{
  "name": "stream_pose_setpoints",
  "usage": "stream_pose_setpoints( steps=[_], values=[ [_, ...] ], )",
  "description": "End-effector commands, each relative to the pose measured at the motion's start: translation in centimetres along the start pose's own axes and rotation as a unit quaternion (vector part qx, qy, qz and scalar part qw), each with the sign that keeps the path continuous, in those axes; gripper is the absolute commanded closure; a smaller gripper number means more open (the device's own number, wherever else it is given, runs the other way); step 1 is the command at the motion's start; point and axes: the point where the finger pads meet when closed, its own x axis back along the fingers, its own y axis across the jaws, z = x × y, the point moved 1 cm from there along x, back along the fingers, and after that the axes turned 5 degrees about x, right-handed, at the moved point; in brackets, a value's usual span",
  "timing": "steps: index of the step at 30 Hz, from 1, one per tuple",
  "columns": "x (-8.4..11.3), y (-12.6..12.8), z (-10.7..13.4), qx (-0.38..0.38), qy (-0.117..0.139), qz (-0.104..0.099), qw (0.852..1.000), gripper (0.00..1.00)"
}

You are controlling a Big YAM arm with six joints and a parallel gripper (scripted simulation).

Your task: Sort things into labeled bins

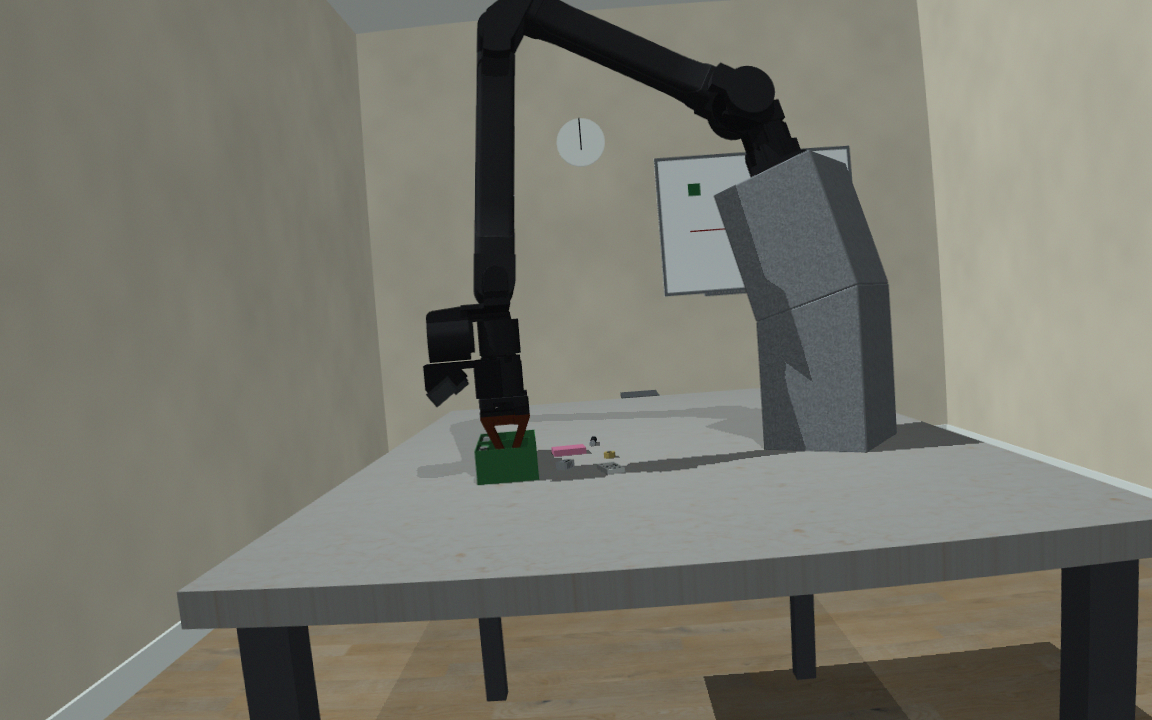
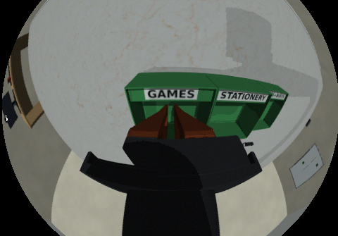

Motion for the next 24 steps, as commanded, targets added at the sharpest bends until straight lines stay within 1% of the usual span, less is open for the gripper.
stream_pose_setpoints(
  steps=[1, 12, 15, 17, 24],
  values=[
    [1.2, -1.1, -2.1, -0.004, -0.015, 0.000, 1.000, 0.92],
    [1.3, -1.1, -2.2, -0.004, -0.016, 0.000, 1.000, 0.92],
    [1.8, -1.1, -1.3, -0.006, -0.010, 0.000, 1.000, 0.92],
    [1.8, -1.1, -1.3, -0.006, -0.010, 0.000, 1.000, 0.92],
    [2.8, -0.4, -1.4, -0.007, -0.011, -0.001, 1.000, 0.92]
  ],
)
